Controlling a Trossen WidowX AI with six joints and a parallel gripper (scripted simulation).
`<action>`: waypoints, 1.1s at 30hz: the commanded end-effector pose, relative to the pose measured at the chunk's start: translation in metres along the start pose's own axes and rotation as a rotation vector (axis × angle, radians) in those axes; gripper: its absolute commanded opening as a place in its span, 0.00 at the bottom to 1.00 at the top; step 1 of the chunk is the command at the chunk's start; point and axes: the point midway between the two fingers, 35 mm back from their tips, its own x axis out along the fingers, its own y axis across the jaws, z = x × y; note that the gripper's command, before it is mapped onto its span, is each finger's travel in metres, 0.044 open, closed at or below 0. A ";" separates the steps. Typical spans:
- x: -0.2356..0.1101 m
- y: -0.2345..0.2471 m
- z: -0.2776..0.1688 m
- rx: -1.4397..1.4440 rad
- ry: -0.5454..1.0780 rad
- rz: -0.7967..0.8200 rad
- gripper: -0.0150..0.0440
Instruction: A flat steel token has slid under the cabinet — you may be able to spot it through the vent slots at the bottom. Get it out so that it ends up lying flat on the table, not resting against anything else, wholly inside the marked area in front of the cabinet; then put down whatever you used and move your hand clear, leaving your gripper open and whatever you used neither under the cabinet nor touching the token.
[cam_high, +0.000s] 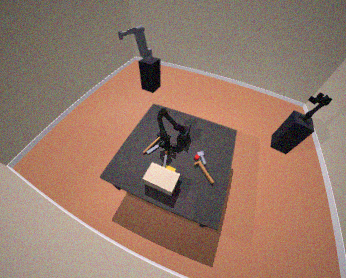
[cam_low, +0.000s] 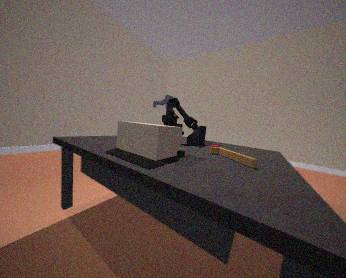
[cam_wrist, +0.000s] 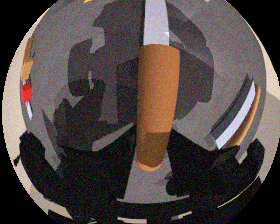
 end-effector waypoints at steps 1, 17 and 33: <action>-0.001 -0.002 0.000 0.046 -0.002 -0.007 0.25; -0.001 -0.002 -0.001 0.174 -0.002 -0.007 0.25; -0.001 -0.003 -0.001 0.301 -0.003 -0.007 0.25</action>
